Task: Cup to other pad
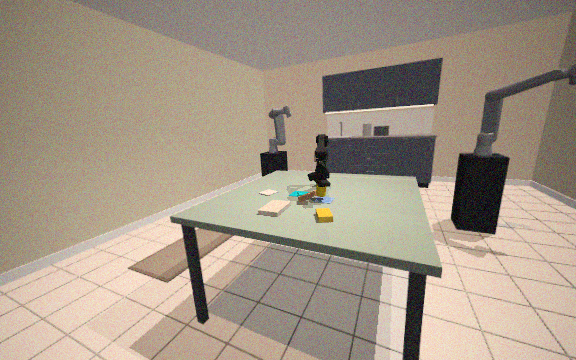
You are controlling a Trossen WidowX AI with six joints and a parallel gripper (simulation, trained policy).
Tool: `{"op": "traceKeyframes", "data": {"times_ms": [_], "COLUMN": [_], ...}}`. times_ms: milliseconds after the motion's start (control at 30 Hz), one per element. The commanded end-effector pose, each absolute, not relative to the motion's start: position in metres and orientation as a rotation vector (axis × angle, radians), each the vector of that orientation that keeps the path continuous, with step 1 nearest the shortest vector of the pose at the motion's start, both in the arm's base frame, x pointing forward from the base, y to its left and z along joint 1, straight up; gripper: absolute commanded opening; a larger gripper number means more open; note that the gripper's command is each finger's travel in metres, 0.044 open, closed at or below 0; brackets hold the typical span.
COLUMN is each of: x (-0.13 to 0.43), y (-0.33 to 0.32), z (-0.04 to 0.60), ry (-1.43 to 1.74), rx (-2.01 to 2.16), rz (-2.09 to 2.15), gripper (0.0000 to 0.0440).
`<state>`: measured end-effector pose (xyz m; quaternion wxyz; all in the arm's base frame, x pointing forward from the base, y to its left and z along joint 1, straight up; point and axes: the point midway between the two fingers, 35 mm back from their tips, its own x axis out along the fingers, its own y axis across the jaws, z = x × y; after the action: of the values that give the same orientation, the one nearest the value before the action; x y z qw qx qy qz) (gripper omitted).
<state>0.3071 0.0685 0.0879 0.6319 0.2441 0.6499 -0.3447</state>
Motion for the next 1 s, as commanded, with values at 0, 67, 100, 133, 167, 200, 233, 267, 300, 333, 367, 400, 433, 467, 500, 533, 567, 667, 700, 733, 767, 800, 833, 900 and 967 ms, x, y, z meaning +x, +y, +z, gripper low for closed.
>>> {"op": "traceKeyframes", "data": {"times_ms": [0,67,100,133,167,200,233,267,300,333,367,400,433,467,500,533,567,667,700,733,767,800,833,900,967], "x": [0.305,0.304,0.304,0.304,0.303,0.303,0.303,0.303,0.303,0.304,0.304,0.304,0.304,0.305,0.305,0.306,0.306,0.308,0.308,0.308,0.309,0.309,0.309,0.309,0.309], "y": [0.063,0.060,0.058,0.057,0.055,0.053,0.051,0.050,0.048,0.046,0.044,0.042,0.040,0.037,0.035,0.032,0.030,0.021,0.018,0.015,0.012,0.009,0.006,0.000,-0.007], "z": [0.100,0.107,0.110,0.113,0.116,0.119,0.122,0.124,0.127,0.129,0.131,0.133,0.135,0.136,0.137,0.139,0.140,0.143,0.144,0.145,0.146,0.146,0.147,0.148,0.148], "ry": [1.469,1.459,1.453,1.448,1.442,1.436,1.431,1.425,1.419,1.413,1.406,1.400,1.393,1.386,1.379,1.372,1.364,1.341,1.333,1.326,1.318,1.311,1.303,1.289,1.275], "rx": [0.590,0.610,0.620,0.630,0.640,0.650,0.659,0.668,0.677,0.686,0.695,0.703,0.712,0.720,0.728,0.736,0.745,0.769,0.777,0.785,0.792,0.799,0.807,0.820,0.833], "rz": [-0.798,-0.804,-0.807,-0.810,-0.814,-0.816,-0.819,-0.823,-0.826,-0.829,-0.832,-0.835,-0.838,-0.841,-0.844,-0.847,-0.850,-0.859,-0.862,-0.865,-0.868,-0.872,-0.875,-0.881,-0.887], "gripper": [0.0005,0.0007,0.0008,0.0010,0.0011,0.0013,0.0013,0.0012,0.0011,0.0009,0.0008,0.0006,0.0005,0.0004,0.0003,0.0002,0.0001,0.0000,0.0000,0.0000,0.0000,0.0000,0.0000,0.0000,0.0000]}}
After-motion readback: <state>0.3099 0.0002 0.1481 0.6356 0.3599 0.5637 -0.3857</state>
